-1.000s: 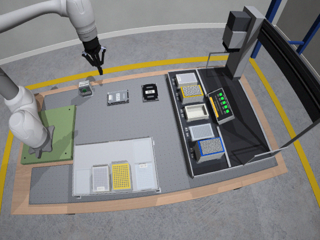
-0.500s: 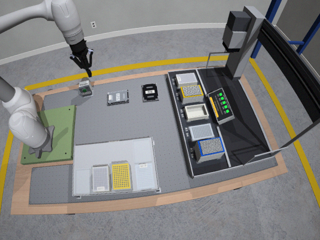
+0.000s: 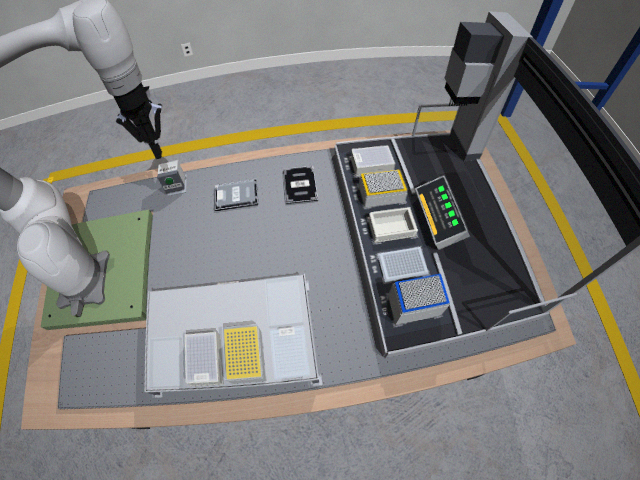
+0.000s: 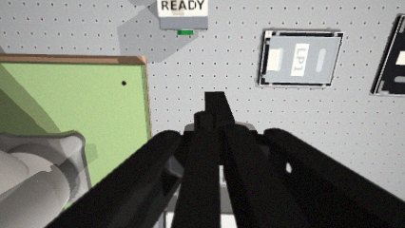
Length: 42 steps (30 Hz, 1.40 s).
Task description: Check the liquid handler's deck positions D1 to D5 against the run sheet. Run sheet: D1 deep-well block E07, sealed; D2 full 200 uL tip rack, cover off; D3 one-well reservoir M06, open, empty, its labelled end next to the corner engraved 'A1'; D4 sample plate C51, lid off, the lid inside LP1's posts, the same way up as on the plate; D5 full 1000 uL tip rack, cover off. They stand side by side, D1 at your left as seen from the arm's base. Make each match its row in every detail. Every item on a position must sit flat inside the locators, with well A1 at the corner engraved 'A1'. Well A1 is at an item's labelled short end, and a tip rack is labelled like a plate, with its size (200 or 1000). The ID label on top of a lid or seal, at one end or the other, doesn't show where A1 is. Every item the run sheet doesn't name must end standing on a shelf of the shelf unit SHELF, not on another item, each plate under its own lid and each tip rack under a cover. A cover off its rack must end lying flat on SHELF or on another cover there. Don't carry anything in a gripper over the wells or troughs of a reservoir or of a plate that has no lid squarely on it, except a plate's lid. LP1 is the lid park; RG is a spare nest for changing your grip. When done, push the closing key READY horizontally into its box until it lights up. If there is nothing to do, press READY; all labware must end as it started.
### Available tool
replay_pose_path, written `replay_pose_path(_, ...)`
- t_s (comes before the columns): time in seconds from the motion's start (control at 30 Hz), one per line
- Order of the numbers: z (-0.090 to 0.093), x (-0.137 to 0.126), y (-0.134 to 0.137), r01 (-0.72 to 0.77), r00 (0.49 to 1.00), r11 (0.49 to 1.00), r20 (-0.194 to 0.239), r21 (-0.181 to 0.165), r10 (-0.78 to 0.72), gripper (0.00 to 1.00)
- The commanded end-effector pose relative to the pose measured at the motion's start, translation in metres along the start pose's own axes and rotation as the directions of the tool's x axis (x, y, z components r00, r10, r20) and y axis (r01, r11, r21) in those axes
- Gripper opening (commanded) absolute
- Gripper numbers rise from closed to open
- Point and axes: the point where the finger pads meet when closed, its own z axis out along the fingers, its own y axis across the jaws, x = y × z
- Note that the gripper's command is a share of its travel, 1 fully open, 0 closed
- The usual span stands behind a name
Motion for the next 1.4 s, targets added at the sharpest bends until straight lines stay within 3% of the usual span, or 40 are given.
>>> replay_pose_path(0.0,-0.001,0.001,-0.015,0.000,1.000,1.000,-0.001,-0.001,0.000,0.10)
replay_pose_path(0.17,-0.001,0.001,-0.037,0.000,1.000,1.000,-0.001,-0.001,0.000,0.10)
replay_pose_path(1.37,0.049,0.001,-0.037,0.000,1.000,1.000,-0.001,-0.001,0.000,0.10)
